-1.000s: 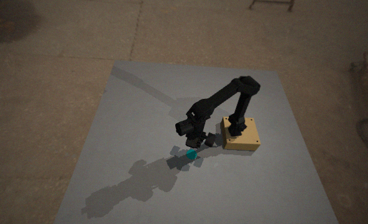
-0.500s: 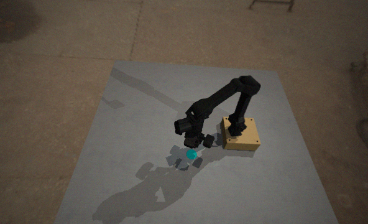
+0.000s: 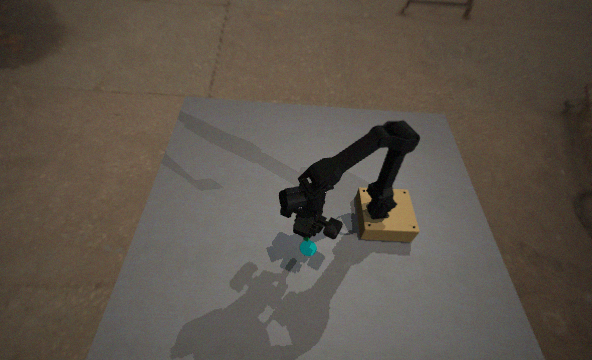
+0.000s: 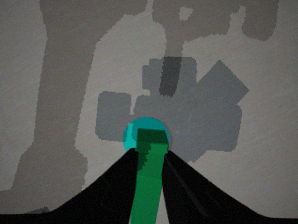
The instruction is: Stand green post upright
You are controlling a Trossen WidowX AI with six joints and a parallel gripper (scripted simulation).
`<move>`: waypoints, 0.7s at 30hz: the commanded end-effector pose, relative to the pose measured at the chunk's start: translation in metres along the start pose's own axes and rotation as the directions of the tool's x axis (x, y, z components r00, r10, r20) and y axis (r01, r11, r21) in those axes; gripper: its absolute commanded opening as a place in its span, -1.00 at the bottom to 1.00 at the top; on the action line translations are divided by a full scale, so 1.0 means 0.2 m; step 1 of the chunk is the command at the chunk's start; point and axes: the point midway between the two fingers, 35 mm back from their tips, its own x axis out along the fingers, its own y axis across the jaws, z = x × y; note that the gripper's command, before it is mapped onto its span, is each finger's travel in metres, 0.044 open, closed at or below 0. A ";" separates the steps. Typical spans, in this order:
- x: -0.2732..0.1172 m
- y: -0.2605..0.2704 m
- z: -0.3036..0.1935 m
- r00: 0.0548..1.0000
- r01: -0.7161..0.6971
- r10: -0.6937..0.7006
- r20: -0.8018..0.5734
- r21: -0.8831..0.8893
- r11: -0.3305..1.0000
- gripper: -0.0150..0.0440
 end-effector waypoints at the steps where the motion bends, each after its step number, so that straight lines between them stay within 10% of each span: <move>1: 0.02 0.00 0.00 0.999 -0.012 0.011 0.036 0.009 1.000 -0.42; 21: 0.07 -0.04 0.02 0.983 -0.047 0.038 0.182 0.047 0.998 -0.42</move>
